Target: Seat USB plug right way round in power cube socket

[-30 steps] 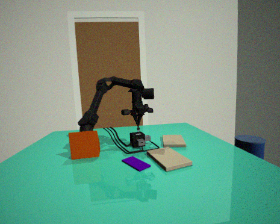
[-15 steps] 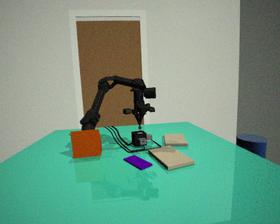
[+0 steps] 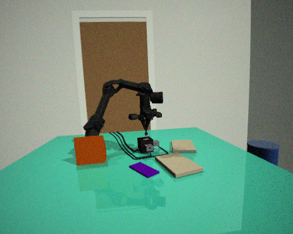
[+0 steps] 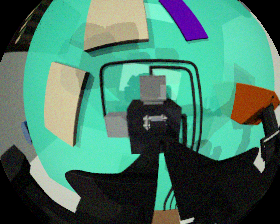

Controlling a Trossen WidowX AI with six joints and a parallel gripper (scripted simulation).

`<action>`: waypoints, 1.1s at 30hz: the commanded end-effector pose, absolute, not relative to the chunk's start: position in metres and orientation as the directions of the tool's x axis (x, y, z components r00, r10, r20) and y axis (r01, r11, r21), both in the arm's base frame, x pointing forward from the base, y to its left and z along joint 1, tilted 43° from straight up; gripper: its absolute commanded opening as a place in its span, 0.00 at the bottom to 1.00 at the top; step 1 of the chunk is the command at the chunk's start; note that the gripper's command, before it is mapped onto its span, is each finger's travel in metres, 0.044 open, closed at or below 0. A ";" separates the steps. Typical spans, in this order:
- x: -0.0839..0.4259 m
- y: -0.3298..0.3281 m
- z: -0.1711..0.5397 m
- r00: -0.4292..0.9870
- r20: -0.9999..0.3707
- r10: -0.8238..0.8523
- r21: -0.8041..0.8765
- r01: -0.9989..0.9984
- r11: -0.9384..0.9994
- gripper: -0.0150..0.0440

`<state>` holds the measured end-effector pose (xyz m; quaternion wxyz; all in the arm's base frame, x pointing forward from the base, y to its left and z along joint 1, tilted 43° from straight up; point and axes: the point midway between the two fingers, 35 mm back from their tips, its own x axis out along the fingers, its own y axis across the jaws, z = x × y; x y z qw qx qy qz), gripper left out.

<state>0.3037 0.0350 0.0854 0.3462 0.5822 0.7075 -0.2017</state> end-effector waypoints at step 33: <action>0.302 0.040 0.084 -0.090 -0.700 0.708 0.118 0.964 0.239 0.25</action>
